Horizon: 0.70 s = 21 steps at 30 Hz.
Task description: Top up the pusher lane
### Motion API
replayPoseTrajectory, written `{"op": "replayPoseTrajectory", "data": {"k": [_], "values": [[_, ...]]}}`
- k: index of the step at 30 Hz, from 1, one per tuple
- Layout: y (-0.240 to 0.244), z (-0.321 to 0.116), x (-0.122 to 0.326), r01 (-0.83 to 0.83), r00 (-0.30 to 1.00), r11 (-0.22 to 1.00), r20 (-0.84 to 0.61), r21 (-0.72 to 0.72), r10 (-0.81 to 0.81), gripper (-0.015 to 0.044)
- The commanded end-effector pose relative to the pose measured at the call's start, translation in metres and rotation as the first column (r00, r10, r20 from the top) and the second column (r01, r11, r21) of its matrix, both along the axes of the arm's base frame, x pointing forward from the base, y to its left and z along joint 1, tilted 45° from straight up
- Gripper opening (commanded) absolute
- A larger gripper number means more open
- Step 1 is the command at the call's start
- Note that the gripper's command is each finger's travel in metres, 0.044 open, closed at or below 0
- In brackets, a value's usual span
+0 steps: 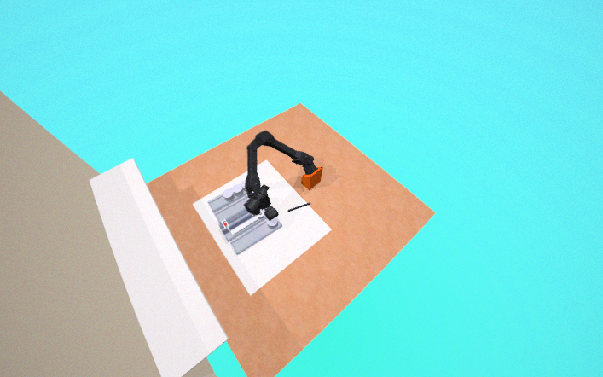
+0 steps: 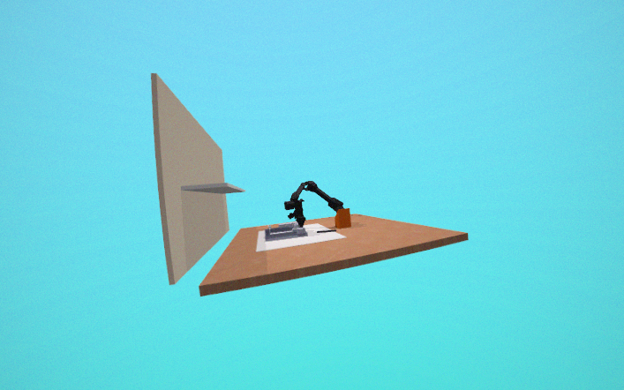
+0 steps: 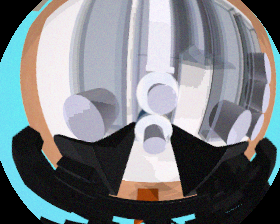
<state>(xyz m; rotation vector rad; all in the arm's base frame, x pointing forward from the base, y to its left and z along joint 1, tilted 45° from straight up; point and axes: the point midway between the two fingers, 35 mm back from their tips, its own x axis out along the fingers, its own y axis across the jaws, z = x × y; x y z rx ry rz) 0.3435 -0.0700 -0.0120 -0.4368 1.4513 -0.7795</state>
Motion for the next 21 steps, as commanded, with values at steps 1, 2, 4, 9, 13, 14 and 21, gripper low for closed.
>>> {"op": "replayPoseTrajectory", "data": {"k": [1,2,4,9,13,14,21], "values": [[-0.0024,0.0011,0.0028,-0.001,1.000,1.000,0.015,-0.010,0.001,0.0000],[-0.0024,0.0010,0.0026,-0.001,1.000,1.000,0.015,-0.010,0.001,0.0000],[-0.0023,0.0010,0.0023,-0.001,1.000,1.000,0.015,-0.010,0.001,0.0000],[-0.0021,0.0009,0.0015,-0.001,1.000,1.000,0.015,-0.010,0.001,0.0000],[-0.0020,0.0008,0.0008,-0.001,1.000,1.000,0.015,-0.010,0.001,0.0000],[-0.0020,0.0008,0.0006,-0.001,1.000,1.000,0.015,-0.010,0.001,0.0000],[-0.0018,0.0006,-0.0005,-0.001,1.000,1.000,0.015,-0.010,0.001,0.0000]]}}
